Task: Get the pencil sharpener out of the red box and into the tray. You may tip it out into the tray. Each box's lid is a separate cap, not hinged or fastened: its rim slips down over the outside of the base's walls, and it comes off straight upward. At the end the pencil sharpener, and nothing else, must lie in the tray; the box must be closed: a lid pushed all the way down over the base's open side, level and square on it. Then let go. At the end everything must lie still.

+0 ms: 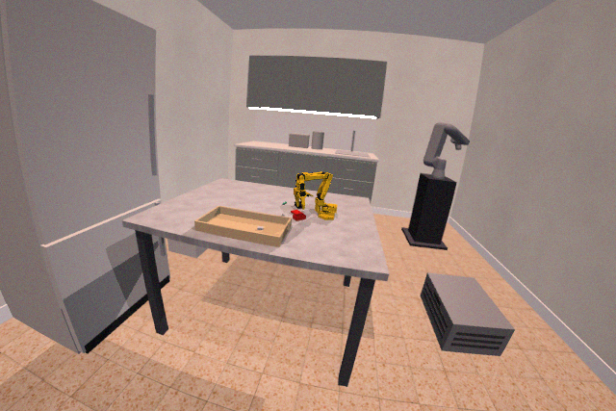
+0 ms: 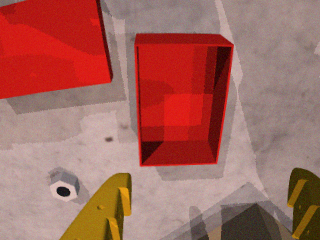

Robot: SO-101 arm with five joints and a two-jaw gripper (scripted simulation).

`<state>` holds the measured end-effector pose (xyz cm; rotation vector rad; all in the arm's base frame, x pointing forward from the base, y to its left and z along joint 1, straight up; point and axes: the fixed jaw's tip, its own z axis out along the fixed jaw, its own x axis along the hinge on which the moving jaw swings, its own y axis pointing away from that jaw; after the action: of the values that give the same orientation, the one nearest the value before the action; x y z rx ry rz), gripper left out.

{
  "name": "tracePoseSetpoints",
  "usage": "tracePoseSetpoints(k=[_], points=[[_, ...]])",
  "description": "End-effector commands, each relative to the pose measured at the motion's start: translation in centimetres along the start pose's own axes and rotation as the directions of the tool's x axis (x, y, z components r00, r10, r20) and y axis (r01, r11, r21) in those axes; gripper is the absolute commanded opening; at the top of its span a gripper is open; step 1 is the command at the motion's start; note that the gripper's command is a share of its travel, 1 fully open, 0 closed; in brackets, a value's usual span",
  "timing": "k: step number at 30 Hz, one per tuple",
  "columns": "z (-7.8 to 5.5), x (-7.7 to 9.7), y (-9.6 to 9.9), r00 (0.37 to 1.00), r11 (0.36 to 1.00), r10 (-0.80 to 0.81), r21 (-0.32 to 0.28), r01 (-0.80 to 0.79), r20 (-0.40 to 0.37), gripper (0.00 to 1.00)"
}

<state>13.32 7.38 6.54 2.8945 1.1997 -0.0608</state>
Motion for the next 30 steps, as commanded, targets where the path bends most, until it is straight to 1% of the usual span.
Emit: tracePoseSetpoints(k=[1,15,28,30], points=[[-0.38,0.26,0.2,0.999,1.0,0.001,-0.008,-0.002,-0.039,0.31],[-0.38,0.24,0.24,0.999,0.999,0.034,-0.006,-0.034,-0.039,0.31],[-0.38,0.13,0.38,0.986,0.987,0.163,-0.001,-0.163,-0.04,0.31],[-0.38,0.13,0.38,0.986,0.987,0.163,-0.001,-0.163,-0.04,0.31]])
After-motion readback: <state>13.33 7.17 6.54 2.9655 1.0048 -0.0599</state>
